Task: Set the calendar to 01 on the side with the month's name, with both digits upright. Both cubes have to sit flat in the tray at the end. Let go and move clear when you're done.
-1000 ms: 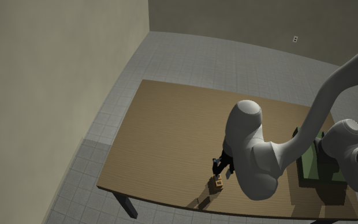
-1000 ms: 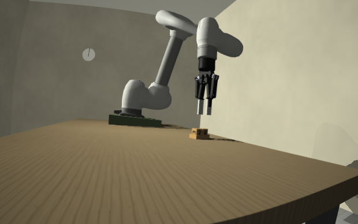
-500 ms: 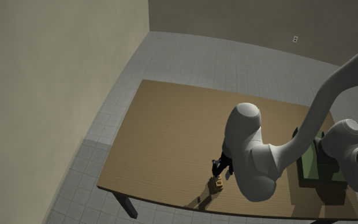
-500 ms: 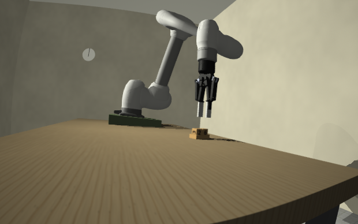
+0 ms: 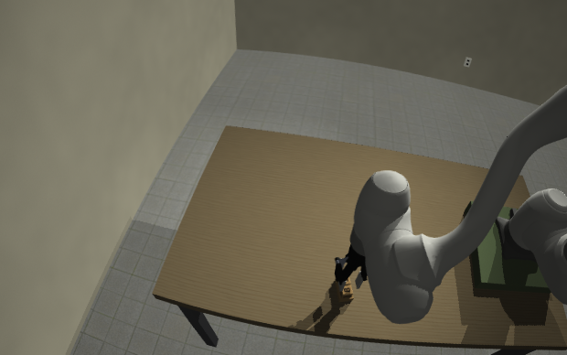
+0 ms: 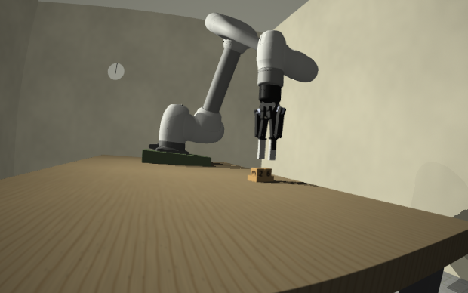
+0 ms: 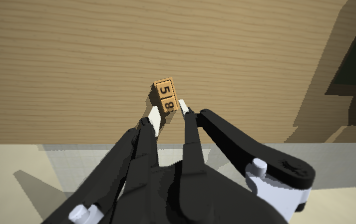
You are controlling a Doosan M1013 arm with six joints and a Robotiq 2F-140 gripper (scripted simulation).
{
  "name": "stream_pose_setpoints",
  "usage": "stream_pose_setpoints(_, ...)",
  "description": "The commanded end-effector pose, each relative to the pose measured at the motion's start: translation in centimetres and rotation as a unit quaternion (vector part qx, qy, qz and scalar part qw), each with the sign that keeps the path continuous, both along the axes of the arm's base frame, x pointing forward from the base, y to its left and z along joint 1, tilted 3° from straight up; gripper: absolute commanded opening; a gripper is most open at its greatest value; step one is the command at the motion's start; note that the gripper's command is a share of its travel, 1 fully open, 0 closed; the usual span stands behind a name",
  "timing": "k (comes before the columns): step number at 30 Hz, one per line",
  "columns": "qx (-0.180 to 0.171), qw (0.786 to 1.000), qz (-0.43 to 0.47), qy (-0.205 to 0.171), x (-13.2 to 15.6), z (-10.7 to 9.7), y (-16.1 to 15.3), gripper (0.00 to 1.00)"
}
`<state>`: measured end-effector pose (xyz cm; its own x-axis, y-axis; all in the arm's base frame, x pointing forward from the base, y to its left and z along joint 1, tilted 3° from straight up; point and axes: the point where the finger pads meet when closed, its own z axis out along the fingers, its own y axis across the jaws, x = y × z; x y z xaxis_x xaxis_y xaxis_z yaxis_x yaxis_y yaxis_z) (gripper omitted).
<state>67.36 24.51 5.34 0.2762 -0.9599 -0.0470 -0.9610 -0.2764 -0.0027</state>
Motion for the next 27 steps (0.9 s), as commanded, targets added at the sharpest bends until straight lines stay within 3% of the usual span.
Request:
stream_pose_setpoints(1,0.000,1.000,0.000,0.000,0.0,-0.4,0.0,0.36)
stream_pose_setpoints(27,0.000,1.000,0.000,0.000,0.0,-1.9,0.1,0.36)
